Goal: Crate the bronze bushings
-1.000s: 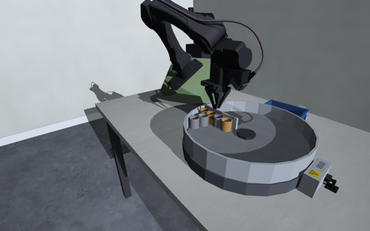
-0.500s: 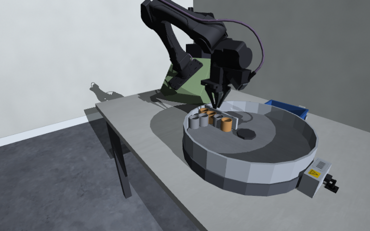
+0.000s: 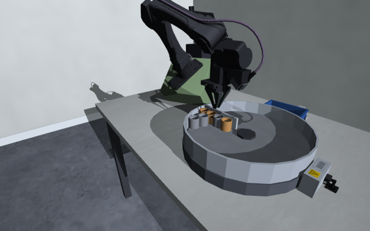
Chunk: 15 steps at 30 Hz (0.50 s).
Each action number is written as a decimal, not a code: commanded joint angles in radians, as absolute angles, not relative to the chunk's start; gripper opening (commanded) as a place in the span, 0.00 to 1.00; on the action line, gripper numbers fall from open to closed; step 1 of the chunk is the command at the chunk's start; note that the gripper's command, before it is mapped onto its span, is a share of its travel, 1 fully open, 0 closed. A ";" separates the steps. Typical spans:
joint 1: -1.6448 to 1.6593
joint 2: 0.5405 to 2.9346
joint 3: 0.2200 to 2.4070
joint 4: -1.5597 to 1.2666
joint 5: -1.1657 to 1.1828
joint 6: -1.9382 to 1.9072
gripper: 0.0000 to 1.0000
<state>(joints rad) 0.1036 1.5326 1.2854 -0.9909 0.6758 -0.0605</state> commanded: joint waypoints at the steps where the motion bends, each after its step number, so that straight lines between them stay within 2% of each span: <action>1: 0.132 1.504 1.332 -1.005 0.680 -0.056 0.15; 15: 0.133 1.516 1.334 -1.005 0.681 -0.070 0.15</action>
